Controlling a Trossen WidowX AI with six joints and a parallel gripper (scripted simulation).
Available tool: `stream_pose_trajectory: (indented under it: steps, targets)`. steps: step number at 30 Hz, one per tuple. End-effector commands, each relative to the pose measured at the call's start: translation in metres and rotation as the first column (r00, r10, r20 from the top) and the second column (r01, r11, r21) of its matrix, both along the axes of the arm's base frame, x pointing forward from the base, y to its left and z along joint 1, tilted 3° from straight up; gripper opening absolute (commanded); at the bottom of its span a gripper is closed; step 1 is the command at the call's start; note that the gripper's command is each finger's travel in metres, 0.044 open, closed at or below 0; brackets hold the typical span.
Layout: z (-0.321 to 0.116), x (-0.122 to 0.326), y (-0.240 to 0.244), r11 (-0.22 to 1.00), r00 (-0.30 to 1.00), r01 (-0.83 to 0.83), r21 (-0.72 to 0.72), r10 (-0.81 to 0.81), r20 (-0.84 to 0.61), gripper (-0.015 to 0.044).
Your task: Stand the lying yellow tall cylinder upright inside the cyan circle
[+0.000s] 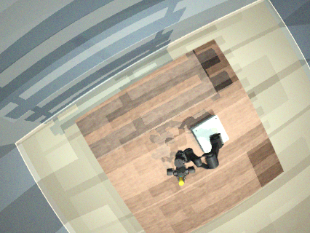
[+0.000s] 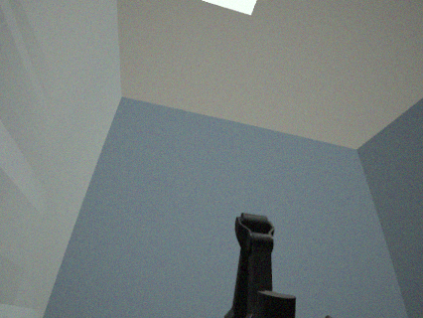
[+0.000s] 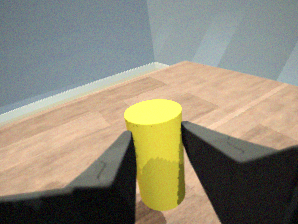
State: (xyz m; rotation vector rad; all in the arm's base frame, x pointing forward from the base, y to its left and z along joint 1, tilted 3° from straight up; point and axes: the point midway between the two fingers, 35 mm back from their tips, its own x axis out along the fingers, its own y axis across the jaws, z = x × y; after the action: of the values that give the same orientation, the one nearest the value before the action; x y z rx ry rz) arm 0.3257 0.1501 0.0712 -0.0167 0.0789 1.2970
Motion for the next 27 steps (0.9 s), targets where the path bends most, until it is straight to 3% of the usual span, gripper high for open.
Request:
stream_pose_trajectory:
  steps: [1, 27]
  targets:
    - [0.001, -0.006, -0.002, 1.0, 1.0, -0.014, 0.01, 0.014, 0.007, 0.0105]
    - [0.005, -0.022, -0.008, 0.998, 0.998, -0.052, 0.029, 0.051, 0.041, 0.0105]
